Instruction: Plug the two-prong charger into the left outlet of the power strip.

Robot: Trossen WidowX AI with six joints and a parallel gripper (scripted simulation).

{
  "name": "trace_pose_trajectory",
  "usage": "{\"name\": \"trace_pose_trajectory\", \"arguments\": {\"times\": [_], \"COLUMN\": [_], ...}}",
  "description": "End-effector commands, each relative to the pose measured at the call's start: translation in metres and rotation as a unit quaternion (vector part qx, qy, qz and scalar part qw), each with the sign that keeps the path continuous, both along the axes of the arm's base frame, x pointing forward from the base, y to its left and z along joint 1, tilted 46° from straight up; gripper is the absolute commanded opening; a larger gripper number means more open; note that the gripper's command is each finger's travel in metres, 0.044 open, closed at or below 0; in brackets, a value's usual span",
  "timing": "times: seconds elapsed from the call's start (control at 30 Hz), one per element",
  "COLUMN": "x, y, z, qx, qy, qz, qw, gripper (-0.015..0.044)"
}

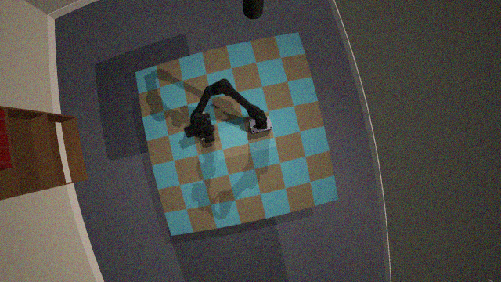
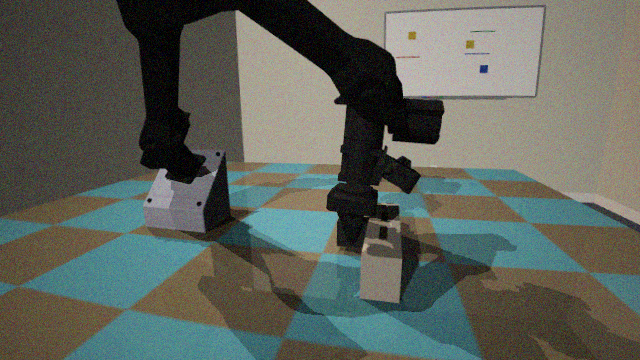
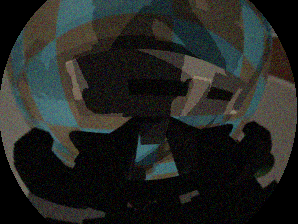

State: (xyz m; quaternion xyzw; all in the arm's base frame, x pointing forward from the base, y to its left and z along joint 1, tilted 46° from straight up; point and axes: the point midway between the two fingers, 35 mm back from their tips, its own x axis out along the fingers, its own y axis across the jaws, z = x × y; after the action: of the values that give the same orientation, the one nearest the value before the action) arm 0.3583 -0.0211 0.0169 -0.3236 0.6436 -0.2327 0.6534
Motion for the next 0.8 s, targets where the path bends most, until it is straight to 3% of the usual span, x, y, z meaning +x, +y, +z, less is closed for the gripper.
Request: {"name": "trace_pose_trajectory", "arguments": {"times": [0.0,0.77], "x": [0.0038,0.0059], "y": [0.0031,0.0016], "z": [0.0011,-0.0003], "qx": [0.004,0.004], "qy": [-0.01,-0.01], "qz": [0.003,0.003], "qw": [1.0,1.0], "gripper": [0.0,0.0]}}
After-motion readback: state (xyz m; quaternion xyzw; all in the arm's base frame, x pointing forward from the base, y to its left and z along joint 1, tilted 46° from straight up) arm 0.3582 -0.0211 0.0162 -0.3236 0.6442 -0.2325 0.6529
